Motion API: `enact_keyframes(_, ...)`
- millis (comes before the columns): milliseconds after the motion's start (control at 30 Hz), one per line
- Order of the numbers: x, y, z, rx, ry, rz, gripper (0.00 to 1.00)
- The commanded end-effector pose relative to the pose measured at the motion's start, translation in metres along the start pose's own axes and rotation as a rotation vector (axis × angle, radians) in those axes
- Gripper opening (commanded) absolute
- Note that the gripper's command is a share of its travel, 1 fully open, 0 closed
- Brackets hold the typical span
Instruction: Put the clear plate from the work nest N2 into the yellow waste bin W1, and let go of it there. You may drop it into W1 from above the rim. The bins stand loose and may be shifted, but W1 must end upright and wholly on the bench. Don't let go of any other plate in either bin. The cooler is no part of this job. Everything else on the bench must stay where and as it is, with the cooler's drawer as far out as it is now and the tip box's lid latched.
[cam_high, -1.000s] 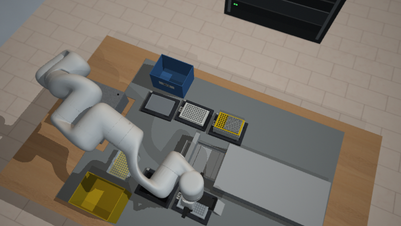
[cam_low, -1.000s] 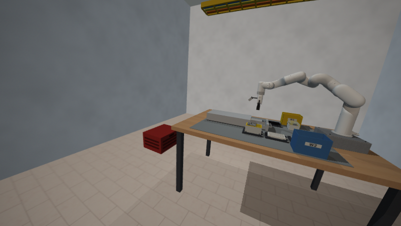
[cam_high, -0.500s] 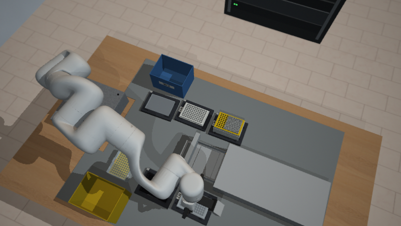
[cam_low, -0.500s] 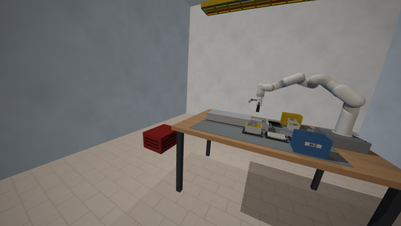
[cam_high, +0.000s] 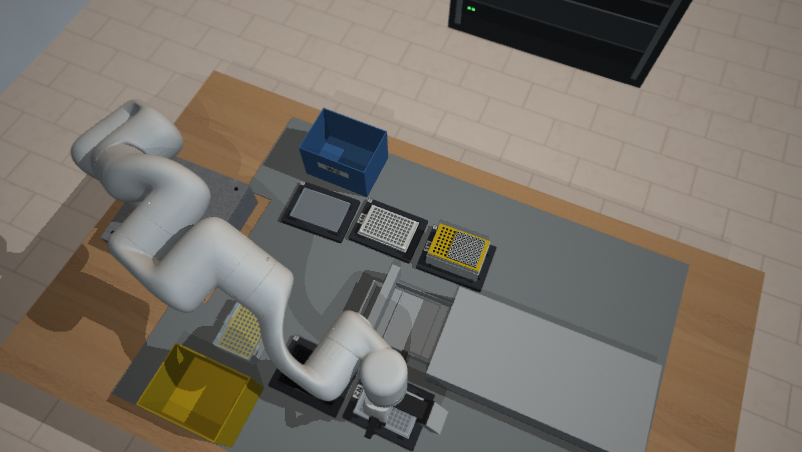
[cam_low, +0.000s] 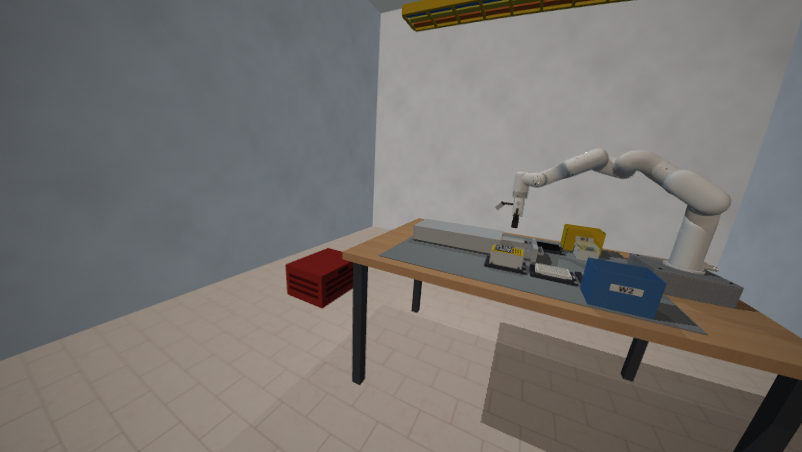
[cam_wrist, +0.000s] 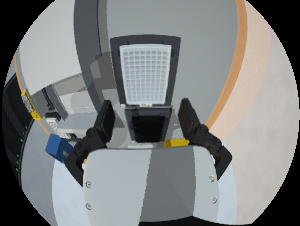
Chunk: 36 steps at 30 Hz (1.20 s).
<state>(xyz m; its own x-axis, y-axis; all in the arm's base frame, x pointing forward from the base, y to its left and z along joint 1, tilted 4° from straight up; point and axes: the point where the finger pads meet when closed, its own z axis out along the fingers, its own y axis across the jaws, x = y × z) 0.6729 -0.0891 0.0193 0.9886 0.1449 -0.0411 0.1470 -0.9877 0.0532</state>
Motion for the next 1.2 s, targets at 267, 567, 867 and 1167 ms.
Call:
enact_keyframes(267,0.002,0.001,0.015,-0.001,0.006,0.000,1.00)
enact_keyframes(567,0.002,0.001,0.029,-0.001,0.006,0.000,1.00)
enact_keyframes(867,0.002,0.001,0.042,-0.001,0.006,0.000,1.00)
enact_keyframes(1167,0.002,0.001,0.054,-0.001,0.006,0.000,1.00)
